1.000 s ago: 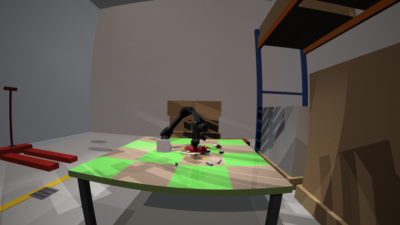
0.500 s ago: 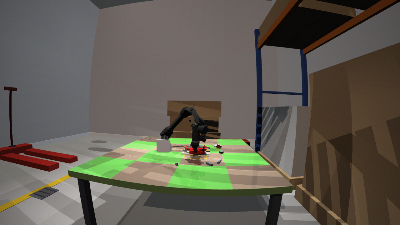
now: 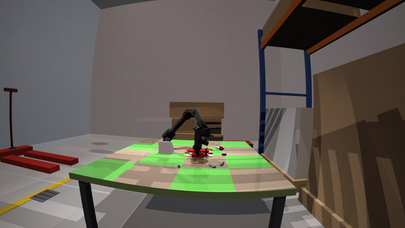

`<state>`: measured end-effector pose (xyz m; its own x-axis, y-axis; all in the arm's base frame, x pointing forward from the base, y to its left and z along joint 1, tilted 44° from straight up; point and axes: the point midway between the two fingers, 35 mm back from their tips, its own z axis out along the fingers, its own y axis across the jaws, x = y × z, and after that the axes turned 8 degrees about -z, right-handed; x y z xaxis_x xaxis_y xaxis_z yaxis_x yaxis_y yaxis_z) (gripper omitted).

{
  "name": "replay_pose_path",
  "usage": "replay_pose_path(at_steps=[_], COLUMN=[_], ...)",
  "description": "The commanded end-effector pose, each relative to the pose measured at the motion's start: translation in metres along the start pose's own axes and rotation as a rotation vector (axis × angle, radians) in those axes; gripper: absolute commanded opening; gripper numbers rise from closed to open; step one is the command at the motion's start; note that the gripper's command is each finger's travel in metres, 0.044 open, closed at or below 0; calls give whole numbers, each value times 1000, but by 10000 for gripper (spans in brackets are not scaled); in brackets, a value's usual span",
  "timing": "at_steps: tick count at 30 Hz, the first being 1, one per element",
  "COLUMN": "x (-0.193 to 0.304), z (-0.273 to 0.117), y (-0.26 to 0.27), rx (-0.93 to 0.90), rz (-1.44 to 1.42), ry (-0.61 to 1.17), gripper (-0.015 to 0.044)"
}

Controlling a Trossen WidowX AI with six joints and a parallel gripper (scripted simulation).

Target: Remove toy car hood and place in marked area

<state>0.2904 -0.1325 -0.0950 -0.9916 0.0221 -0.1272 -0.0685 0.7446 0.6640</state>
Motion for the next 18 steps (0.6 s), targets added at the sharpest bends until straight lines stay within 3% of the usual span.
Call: replay_pose_path(at_steps=[1,18], x=[1,1], z=[4,10], y=[1,1], rx=[-5,-5], rz=[5,5], ry=[-2,-2], gripper=[0,0])
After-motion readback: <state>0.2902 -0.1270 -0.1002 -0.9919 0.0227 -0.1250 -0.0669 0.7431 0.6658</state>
